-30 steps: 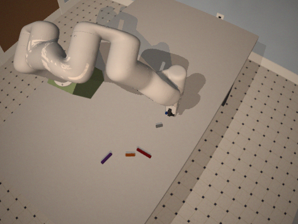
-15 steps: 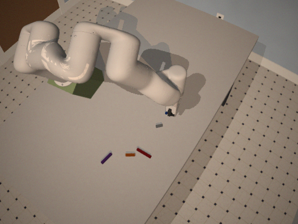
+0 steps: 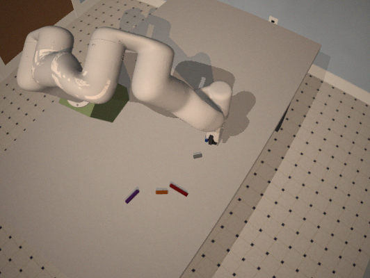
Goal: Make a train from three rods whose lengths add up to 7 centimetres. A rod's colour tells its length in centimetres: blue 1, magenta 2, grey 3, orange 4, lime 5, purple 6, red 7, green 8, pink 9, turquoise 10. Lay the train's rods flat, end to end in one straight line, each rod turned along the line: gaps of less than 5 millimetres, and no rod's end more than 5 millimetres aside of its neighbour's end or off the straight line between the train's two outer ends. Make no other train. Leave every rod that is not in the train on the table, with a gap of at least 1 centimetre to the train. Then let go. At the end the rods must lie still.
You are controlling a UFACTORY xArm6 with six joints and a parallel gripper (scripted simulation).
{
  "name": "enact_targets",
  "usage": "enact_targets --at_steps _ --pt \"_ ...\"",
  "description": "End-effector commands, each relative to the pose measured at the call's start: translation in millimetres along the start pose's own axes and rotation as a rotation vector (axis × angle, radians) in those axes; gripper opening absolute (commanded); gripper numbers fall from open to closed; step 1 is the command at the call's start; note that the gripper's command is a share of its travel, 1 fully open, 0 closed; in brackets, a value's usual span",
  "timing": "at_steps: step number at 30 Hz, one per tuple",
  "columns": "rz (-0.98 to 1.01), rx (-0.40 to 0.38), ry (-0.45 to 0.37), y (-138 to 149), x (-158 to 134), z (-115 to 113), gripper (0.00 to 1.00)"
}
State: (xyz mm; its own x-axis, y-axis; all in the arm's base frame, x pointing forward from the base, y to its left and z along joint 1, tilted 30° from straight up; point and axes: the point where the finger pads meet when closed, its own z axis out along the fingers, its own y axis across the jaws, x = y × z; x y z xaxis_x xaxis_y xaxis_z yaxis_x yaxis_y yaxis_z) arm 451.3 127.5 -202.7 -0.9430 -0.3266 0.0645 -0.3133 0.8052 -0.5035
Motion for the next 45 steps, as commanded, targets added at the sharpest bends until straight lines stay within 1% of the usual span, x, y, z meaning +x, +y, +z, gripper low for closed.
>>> enact_targets --at_steps 1,16,33,45 --pt "0.001 -0.001 -0.004 0.1 -1.8 -1.6 0.04" --pt "0.001 -0.001 -0.004 0.1 -1.8 -1.1 0.04" --pt "0.001 -0.001 -0.004 0.1 -1.8 9.1 0.04" --pt "0.001 -0.001 -0.004 0.1 -1.8 9.9 0.04"
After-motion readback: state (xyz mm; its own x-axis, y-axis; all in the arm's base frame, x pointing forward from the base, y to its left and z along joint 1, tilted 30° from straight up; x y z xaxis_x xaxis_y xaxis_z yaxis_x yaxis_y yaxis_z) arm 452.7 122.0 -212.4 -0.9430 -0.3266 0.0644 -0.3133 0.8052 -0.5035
